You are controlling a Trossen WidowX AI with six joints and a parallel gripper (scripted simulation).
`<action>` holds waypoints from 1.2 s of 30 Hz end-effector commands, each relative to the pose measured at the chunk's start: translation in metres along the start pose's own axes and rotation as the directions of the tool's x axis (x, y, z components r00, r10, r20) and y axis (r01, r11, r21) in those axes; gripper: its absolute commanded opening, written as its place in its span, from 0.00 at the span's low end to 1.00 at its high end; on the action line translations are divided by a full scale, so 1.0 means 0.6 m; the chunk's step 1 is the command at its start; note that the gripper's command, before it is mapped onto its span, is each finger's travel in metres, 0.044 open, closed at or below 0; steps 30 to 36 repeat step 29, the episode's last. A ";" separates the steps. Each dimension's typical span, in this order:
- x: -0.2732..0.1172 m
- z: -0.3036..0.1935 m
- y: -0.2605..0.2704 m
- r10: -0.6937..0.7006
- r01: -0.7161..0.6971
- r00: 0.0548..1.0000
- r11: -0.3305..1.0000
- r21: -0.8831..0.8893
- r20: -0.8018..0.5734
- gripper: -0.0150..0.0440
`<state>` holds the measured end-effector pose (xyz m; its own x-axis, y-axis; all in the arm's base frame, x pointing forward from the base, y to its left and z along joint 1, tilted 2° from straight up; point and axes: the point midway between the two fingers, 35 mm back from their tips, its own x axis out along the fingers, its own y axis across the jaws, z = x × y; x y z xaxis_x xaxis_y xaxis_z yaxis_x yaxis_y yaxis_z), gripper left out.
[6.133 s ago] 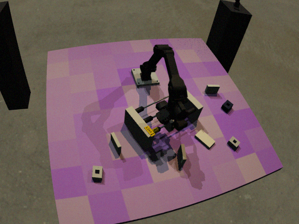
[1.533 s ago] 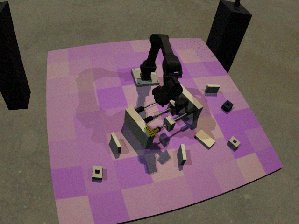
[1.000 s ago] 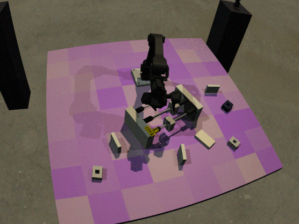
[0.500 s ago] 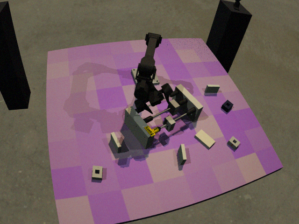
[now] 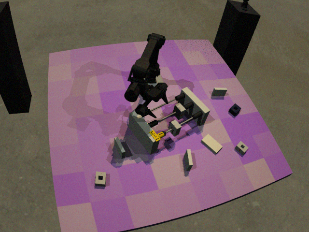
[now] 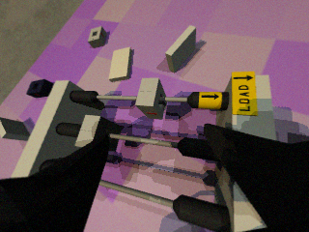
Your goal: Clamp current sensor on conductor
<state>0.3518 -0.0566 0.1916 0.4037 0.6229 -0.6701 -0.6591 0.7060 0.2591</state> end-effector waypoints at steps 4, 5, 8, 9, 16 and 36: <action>-0.026 -0.017 -0.008 0.020 0.039 0.989 0.923 -0.383 0.149 1.00; -0.026 -0.017 -0.008 0.020 0.039 0.989 0.923 -0.383 0.149 1.00; -0.026 -0.017 -0.008 0.020 0.039 0.989 0.923 -0.383 0.149 1.00; -0.020 -0.011 -0.007 0.015 0.015 0.994 0.960 -0.280 0.105 1.00; -0.020 -0.011 -0.007 0.015 0.015 0.994 0.960 -0.280 0.105 1.00; -0.013 -0.012 -0.005 0.011 0.001 0.998 0.983 -0.184 0.068 1.00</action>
